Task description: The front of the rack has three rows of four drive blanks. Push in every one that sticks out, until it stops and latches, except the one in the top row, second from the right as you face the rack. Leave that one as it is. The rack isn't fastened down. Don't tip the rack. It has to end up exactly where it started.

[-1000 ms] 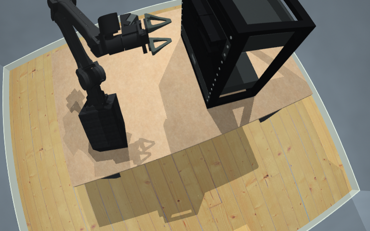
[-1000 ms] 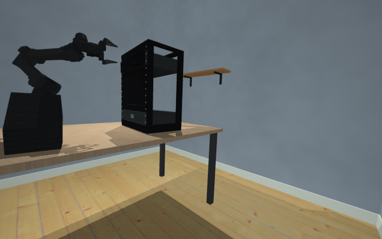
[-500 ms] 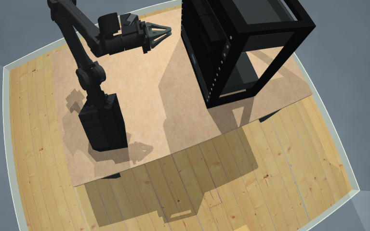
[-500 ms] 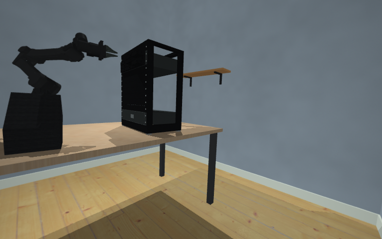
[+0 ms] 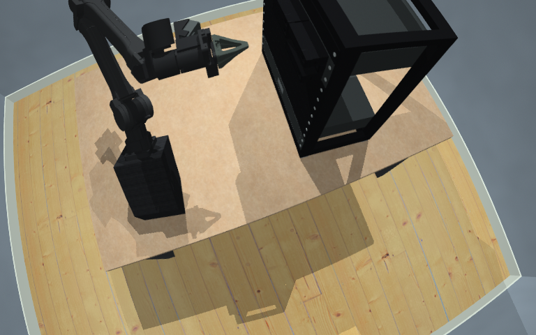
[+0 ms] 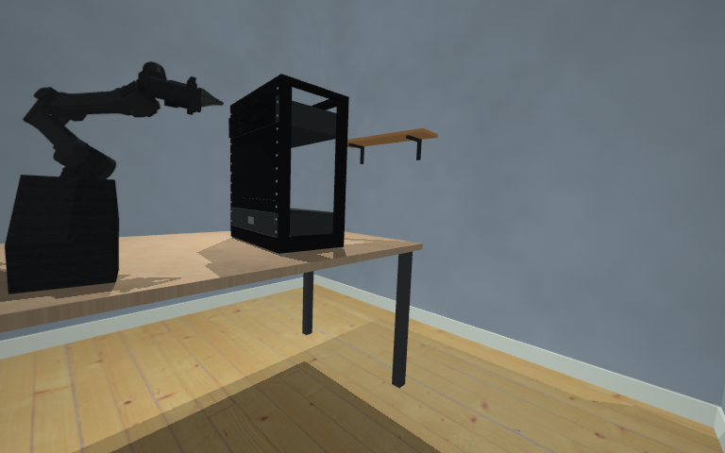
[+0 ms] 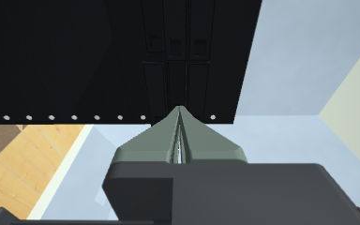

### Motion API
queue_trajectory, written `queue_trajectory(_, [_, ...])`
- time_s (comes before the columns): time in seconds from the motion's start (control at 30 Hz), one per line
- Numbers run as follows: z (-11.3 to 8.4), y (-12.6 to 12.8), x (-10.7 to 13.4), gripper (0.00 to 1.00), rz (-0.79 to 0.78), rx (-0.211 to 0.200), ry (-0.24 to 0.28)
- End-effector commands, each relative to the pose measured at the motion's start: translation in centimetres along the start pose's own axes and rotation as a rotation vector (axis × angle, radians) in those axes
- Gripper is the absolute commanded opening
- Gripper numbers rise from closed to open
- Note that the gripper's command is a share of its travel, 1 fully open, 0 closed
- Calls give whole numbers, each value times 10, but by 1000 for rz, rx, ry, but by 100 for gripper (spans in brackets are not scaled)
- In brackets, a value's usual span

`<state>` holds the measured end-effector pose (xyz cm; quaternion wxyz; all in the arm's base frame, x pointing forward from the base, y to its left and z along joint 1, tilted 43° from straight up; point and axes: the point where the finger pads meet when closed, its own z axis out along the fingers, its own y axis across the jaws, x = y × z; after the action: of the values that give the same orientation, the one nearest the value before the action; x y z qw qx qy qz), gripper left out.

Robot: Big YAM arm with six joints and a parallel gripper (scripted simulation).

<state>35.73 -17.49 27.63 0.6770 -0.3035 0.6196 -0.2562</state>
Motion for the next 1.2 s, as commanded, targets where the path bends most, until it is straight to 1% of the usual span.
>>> queue_trajectory(0.0, [-3, -11, -4, 0, -37, 26, -7])
queue_trajectory(0.43, [-2, -12, -6, 0, -39, 26, -9])
queue_trajectory(0.47, [1, -7, -7, 0, -24, 11, -8])
queue_trajectory(0.5, [4, -6, -12, 0, -26, 5, -14])
queue_trajectory(0.53, [7, -9, -19, 0, -33, 9, -18])
queue_trajectory(0.6, [15, -23, -42, 0, -57, 25, -35])
queue_trajectory(0.7, [22, -21, -70, 0, -54, 27, -36])
queue_trajectory(0.8, [25, -19, -86, 0, -52, 28, -37])
queue_trajectory(0.87, [25, -19, -86, 0, -52, 28, -37])
queue_trajectory(0.9, [29, -15, -80, 0, -38, 16, -25])
queue_trajectory(0.93, [29, -15, -80, 0, -38, 17, -24])
queue_trajectory(0.97, [21, 5, -61, 0, -6, -2, 13])
queue_trajectory(1.0, [26, 2, -68, 0, -14, -5, -4])
queue_trajectory(1.03, [34, -15, -80, 0, -37, 16, -25])
queue_trajectory(1.07, [40, -19, -85, 0, -55, 32, -41])
queue_trajectory(1.17, [66, -18, -85, 0, -52, 34, -43])
